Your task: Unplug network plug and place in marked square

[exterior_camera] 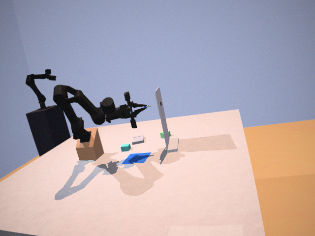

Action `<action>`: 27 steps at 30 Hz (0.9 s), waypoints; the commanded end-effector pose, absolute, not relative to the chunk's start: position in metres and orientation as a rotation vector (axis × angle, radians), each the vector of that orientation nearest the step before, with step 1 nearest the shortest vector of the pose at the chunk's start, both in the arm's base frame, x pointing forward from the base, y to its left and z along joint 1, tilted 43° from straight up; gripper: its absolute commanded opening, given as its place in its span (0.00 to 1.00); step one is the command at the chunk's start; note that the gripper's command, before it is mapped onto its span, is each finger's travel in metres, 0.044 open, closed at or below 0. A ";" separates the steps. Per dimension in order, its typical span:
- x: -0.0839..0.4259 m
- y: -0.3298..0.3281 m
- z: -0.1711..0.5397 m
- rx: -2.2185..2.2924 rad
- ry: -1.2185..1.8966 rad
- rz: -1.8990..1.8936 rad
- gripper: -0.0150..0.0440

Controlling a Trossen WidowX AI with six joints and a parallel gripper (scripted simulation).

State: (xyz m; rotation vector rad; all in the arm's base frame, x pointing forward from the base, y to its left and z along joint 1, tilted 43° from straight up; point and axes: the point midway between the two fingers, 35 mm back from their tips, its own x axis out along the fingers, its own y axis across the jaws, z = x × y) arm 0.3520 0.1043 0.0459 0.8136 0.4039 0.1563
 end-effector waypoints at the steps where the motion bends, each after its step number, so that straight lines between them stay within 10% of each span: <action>1: 0.349 0.103 0.046 0.817 0.402 0.151 0.25; 27: 0.339 0.119 0.065 0.816 0.405 0.154 0.25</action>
